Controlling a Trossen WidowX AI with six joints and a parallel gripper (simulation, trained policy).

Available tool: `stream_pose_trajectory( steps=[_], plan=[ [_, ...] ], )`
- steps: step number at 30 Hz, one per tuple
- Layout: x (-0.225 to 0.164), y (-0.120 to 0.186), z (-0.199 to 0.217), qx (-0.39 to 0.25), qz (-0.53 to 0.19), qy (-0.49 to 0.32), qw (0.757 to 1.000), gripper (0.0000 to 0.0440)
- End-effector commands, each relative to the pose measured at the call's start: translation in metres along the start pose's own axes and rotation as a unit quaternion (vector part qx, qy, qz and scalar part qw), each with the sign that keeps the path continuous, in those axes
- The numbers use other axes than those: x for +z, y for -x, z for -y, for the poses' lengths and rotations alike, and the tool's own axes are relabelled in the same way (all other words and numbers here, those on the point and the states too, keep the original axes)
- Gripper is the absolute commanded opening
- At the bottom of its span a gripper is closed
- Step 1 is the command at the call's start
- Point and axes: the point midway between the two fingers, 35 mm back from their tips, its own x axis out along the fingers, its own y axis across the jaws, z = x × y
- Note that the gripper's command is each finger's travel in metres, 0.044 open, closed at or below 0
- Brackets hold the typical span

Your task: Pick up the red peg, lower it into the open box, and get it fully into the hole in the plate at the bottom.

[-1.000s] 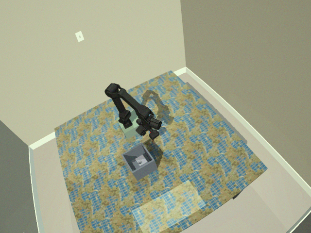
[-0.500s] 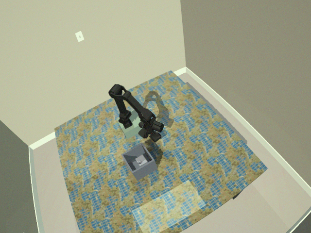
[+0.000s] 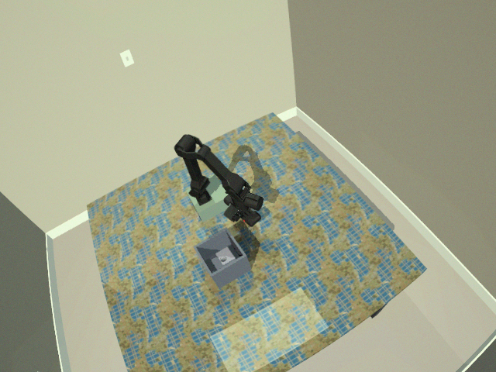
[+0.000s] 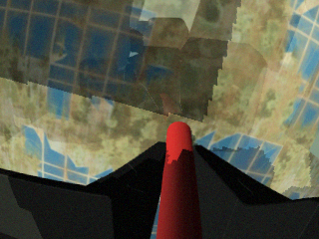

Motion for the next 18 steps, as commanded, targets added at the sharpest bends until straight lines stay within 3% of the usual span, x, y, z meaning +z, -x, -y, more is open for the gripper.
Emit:
stream_pose_trajectory(
  steps=[1, 18],
  plan=[
    [-0.004, 0.009, -0.007, 0.015, -0.011, -0.006, 1.0, 0.0],
    [-0.012, 0.062, -0.04, 0.095, -0.043, -0.017, 0.994, 0.0]
  ],
)
